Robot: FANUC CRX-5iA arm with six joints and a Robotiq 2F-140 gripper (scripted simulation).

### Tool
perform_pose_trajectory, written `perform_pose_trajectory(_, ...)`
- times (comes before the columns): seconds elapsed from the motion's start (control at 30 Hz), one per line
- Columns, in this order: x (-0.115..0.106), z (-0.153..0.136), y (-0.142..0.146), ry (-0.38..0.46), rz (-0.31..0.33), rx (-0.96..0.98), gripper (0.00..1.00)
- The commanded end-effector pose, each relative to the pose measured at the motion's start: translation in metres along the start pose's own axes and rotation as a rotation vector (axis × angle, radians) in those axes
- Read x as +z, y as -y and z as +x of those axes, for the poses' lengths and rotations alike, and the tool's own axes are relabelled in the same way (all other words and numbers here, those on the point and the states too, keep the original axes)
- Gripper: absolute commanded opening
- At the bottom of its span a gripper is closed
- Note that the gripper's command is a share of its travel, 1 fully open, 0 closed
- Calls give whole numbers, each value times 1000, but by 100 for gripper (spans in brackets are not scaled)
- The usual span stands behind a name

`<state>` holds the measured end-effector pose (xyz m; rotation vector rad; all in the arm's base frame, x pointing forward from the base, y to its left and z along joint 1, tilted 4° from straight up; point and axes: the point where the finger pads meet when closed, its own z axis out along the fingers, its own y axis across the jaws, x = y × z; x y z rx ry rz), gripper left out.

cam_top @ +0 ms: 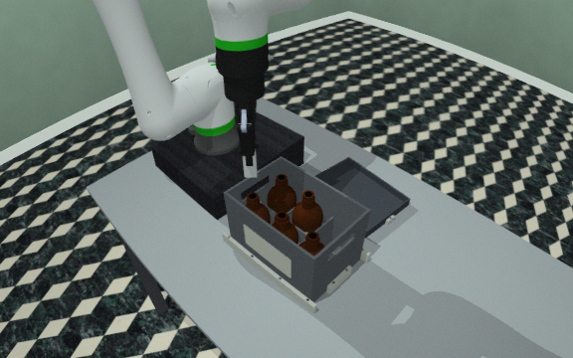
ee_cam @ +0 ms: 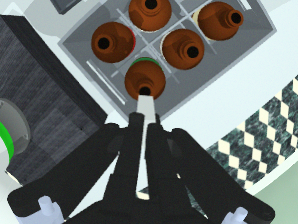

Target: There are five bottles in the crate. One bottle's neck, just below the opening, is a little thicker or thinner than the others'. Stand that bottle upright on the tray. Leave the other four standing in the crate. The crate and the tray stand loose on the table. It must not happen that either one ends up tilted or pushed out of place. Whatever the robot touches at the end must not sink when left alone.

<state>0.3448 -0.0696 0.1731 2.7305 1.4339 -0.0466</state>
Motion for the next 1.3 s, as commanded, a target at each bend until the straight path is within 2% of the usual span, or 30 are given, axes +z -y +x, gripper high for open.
perform_pose_trajectory(0.0,-1,0,0,0,-1,0,10)
perform_pose_trajectory(0.57,-1,1,0,-1,-1,0,10)
perform_pose_trajectory(0.7,-1,36,31,-1,-1,0,10)
perform_pose_trajectory(0.87,-1,61,60,0,-1,0,10)
perform_pose_trajectory(1.07,0,64,63,0,-1,0,10)
perform_pose_trajectory(1.1,0,64,63,0,-1,0,44)
perform_pose_trajectory(1.27,0,64,63,0,-1,0,44)
